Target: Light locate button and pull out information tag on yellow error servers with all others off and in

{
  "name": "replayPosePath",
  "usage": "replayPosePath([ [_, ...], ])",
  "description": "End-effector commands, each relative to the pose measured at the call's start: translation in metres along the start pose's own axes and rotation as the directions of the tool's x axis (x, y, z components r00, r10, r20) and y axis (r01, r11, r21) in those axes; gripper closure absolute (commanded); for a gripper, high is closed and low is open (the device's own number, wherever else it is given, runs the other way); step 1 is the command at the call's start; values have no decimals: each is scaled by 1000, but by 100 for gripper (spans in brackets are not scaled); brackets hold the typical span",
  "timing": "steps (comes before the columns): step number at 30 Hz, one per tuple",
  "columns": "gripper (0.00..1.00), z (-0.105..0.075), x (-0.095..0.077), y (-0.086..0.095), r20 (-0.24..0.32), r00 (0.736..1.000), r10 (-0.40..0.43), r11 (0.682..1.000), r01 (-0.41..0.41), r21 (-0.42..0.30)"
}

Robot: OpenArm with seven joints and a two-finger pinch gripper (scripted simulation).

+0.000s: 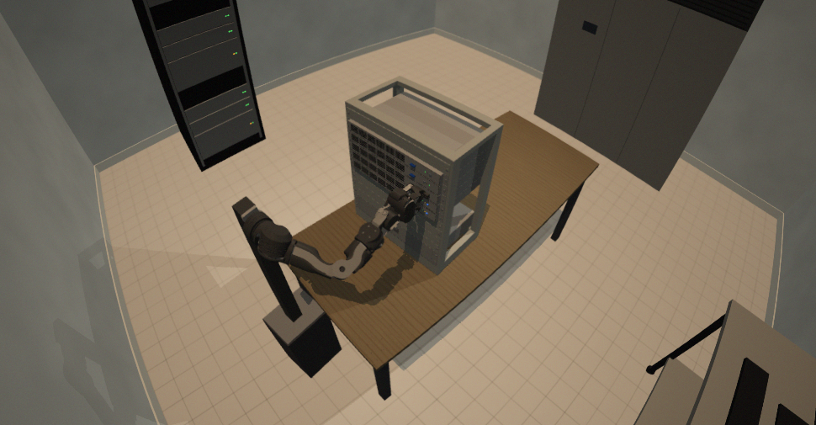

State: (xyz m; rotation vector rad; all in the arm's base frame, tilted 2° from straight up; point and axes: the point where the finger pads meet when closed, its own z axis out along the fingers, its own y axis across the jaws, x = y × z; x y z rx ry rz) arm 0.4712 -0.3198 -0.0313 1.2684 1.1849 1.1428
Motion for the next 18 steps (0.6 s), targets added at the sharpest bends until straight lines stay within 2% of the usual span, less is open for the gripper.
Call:
replayPosePath([
  [1,100,1,2,0,-2,1000,2,1000,-2,2],
  [18,100,-2,3,1,-6,1000,0,1000,0,-1],
])
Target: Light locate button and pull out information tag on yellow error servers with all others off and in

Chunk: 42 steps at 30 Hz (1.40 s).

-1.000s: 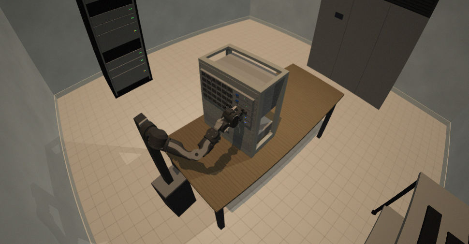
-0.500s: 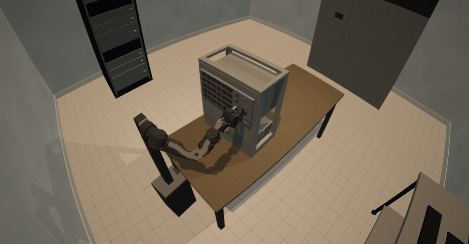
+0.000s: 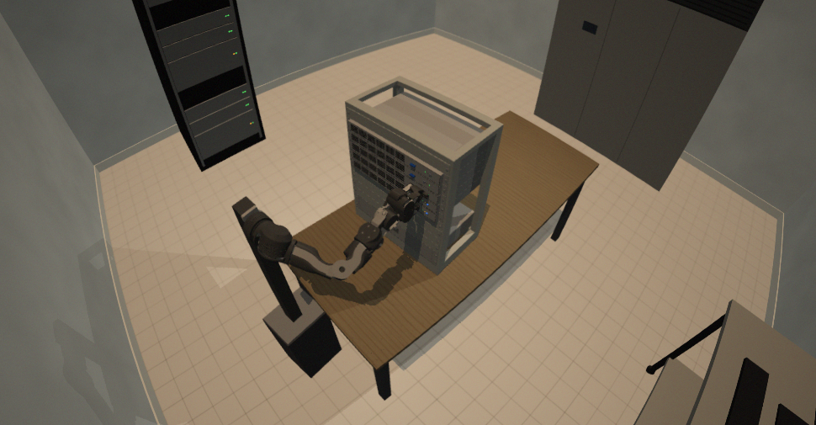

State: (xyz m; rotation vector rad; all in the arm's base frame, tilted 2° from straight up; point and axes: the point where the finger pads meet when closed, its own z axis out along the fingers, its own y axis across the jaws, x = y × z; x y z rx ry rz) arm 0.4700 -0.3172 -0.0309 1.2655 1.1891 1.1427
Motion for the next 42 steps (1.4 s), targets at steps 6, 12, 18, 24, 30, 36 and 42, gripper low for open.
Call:
replayPosePath([
  [6,100,-10,1,1,-3,1000,3,1000,-3,-2],
  [12,100,-20,1,1,-3,1000,3,1000,-3,-2],
  [18,100,-39,1,1,-3,1000,4,1000,-4,-2],
  [24,100,-60,1,1,-2,1000,4,1000,-4,-3],
  [30,100,-71,1,1,-2,1000,4,1000,-4,-3],
  [36,100,-85,1,1,-2,1000,4,1000,-4,-3],
  [42,100,-93,1,1,-1,1000,5,1000,-5,-3],
])
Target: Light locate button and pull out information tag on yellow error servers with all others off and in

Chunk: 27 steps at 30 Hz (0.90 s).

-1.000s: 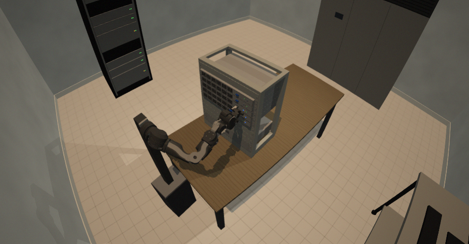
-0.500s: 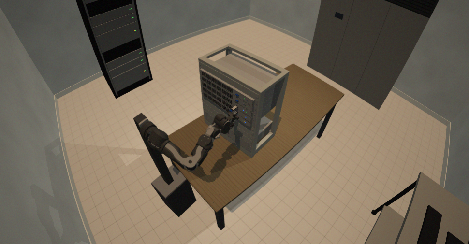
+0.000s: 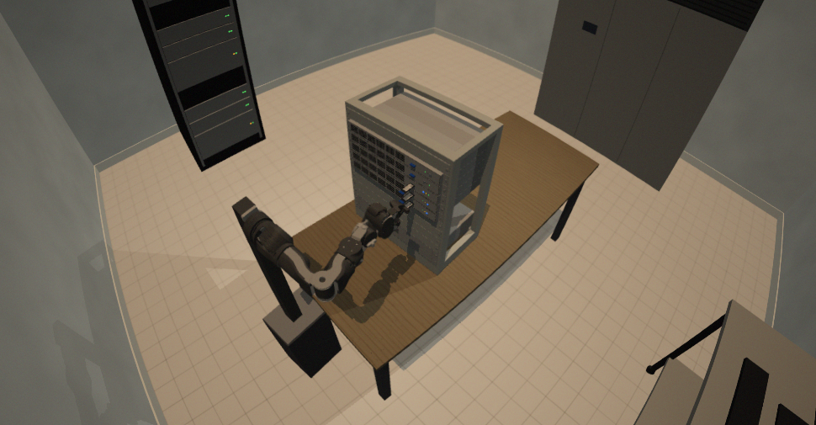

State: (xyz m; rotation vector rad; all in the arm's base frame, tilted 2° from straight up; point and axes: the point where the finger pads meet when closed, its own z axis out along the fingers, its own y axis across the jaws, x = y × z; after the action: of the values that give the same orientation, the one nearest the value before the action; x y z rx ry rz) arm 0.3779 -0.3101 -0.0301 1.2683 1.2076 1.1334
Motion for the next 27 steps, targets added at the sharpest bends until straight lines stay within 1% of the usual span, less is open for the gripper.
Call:
replayPosePath([
  [1,100,0,-1,3,4,1000,13,1000,-13,-18],
  [13,100,-6,-1,3,5,1000,13,1000,-13,-18],
  [27,100,-8,-1,3,5,1000,13,1000,-13,-18],
])
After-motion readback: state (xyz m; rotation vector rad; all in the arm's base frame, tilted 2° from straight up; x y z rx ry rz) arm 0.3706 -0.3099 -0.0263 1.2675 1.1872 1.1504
